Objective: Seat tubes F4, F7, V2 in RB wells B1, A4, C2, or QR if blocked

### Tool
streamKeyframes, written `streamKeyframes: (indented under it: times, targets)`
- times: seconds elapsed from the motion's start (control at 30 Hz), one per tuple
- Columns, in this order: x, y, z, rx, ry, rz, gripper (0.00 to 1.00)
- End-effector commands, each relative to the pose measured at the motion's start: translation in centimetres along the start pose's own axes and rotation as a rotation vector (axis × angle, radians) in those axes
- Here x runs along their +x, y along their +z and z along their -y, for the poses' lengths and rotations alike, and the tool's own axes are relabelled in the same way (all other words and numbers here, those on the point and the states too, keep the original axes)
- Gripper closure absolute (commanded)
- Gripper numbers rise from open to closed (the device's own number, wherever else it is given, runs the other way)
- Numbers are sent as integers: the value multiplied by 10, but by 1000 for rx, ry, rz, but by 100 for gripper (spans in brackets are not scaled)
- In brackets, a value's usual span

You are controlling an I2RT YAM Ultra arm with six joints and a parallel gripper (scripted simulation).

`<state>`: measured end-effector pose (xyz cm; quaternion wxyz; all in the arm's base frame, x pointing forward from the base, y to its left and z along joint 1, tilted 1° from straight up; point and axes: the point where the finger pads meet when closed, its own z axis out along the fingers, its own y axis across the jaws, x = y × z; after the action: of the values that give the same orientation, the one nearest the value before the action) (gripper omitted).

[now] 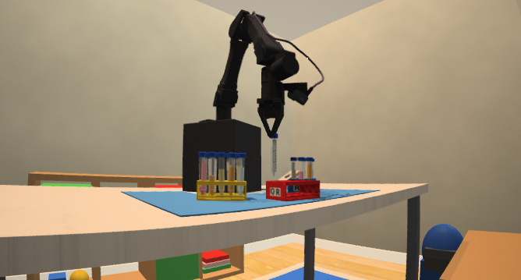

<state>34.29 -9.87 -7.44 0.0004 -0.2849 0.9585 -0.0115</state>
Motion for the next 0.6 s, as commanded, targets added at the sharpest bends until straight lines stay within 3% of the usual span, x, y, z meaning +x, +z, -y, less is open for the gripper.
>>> streamKeyframes:
  times: [0.0, 0.57]
  targets:
    - [-2, 7, -8, -13, -8, -2, 100]
    - [-6, 10, -5, -3, -8, 7, 100]
